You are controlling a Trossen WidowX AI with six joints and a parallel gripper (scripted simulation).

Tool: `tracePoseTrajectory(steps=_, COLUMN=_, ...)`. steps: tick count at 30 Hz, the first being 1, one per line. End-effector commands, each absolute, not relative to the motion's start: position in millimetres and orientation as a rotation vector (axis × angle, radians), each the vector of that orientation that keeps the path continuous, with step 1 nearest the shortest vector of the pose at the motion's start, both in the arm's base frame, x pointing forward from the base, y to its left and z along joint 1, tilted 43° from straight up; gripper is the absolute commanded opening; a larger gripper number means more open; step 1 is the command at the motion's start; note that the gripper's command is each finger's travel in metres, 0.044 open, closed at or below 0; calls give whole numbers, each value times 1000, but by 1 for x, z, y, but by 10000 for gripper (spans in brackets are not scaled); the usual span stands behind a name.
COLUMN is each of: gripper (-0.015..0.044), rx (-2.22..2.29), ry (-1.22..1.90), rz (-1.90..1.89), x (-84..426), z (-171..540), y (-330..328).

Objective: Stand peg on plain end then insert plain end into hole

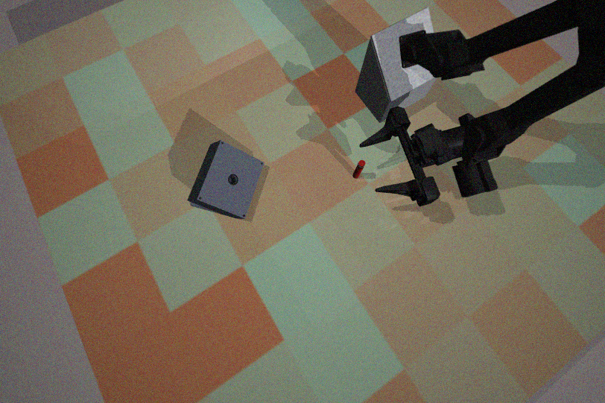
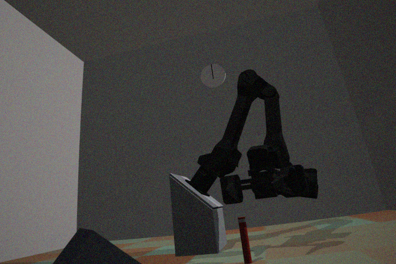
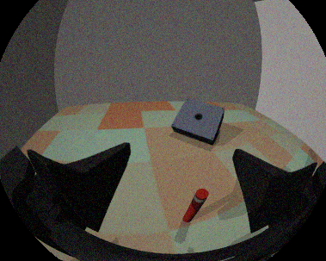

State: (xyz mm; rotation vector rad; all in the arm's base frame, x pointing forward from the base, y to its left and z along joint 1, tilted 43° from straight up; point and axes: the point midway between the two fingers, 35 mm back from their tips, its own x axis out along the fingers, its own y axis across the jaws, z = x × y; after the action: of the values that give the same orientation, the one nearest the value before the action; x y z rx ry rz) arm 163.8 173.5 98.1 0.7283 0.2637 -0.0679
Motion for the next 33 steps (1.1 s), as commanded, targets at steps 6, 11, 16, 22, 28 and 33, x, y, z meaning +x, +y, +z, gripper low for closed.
tracePoseTrajectory(steps=6, gripper=440, rx=718, ry=264, rz=-65, x=170, z=137, y=128)
tracePoseTrajectory(steps=11, gripper=440, rx=717, ry=252, rz=-56, x=170, z=151, y=102)
tracePoseTrajectory(steps=16, gripper=440, rx=715, ry=242, rz=-51, x=170, z=155, y=89)
tracePoseTrajectory(steps=22, gripper=440, rx=626, ry=325, rz=-54, x=173, z=147, y=94)
tracePoseTrajectory(steps=28, gripper=440, rx=488, ry=479, rz=-56, x=177, z=132, y=100)
tracePoseTrajectory(steps=33, gripper=440, rx=389, ry=619, rz=-52, x=178, z=118, y=103)
